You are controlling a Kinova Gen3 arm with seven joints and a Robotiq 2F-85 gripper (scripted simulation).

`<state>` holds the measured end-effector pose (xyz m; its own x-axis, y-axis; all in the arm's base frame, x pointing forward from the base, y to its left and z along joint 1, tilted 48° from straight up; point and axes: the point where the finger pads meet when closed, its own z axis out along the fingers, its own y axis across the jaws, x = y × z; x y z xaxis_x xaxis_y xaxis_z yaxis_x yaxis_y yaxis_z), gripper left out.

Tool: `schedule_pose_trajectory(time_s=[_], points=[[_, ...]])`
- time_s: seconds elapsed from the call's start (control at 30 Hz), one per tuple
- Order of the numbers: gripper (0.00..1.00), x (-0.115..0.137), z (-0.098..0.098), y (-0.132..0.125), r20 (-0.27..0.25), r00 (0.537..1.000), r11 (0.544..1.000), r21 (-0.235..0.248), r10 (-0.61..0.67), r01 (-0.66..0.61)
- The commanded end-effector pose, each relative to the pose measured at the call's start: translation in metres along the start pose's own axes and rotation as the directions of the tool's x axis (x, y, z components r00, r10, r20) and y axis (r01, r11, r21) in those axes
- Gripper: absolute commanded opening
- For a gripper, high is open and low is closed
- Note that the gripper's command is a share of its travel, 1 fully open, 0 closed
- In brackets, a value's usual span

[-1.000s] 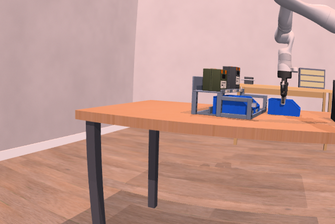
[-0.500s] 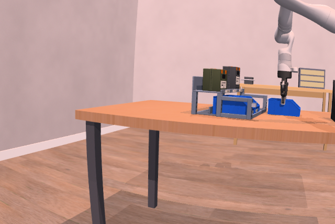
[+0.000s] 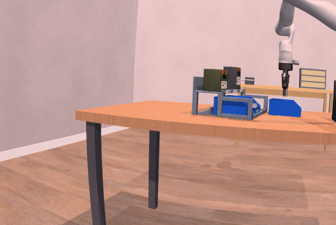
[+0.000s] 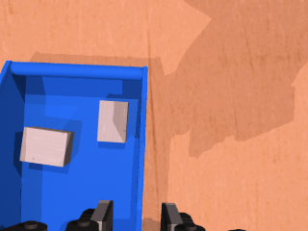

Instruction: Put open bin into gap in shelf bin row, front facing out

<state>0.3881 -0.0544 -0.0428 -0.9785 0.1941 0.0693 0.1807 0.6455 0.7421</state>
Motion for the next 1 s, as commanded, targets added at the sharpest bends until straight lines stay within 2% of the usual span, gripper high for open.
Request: schedule_pose_trajectory(time_s=[0.0, 0.17, 0.33, 0.73, 0.97], points=[[0.35, -0.001, -0.001, 0.000, 0.003, 1.000, 1.000, 0.000, -0.001, 0.001], [0.35, -0.001, -0.001, 0.000, 0.003, 1.000, 1.000, 0.000, -0.001, 0.001], [0.35, -0.001, -0.056, 0.000, 0.003, 1.000, 1.000, 0.001, -0.001, 0.001], [0.35, -0.001, -0.056, 0.000, 0.003, 1.000, 1.000, 0.001, -0.001, 0.001], [0.35, -0.001, -0.069, 0.000, 0.003, 1.000, 1.000, 0.001, -0.001, 0.001]])
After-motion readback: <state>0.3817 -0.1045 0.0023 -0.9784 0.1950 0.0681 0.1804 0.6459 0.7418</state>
